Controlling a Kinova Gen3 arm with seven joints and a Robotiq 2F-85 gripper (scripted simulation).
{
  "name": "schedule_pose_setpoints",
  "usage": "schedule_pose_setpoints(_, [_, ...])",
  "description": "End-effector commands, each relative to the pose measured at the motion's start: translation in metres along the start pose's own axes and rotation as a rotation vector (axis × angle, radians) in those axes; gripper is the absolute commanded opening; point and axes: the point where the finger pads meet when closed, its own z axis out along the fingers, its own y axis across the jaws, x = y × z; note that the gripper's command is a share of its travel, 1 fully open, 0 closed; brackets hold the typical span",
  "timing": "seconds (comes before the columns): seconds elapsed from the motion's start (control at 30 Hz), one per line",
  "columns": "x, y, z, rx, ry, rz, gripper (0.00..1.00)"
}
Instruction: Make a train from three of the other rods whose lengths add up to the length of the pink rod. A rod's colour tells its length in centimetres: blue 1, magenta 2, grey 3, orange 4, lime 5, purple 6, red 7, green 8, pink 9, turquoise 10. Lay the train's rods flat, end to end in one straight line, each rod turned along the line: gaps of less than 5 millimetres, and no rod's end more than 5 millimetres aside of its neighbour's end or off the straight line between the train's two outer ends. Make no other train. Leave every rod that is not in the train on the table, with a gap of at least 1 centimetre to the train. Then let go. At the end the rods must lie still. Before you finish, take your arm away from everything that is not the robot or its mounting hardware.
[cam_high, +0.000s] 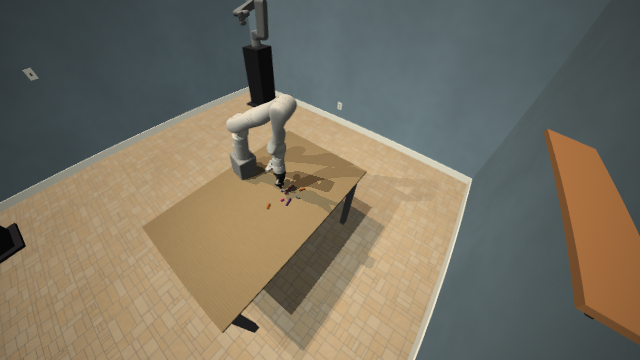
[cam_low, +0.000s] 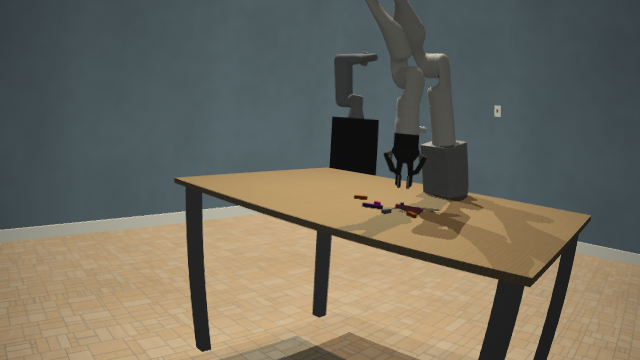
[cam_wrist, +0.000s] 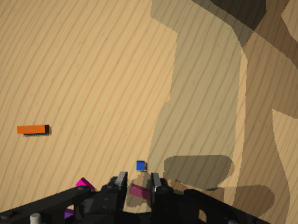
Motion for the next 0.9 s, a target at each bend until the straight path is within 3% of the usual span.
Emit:
schedule_pose_setpoints(0.0, [0.003, 0.000, 0.006, -0.002, 0.009, 0.003, 0.24])
schedule_pose_setpoints(0.87, [0.003, 0.000, 0.034, -0.002, 0.009, 0.003, 0.24])
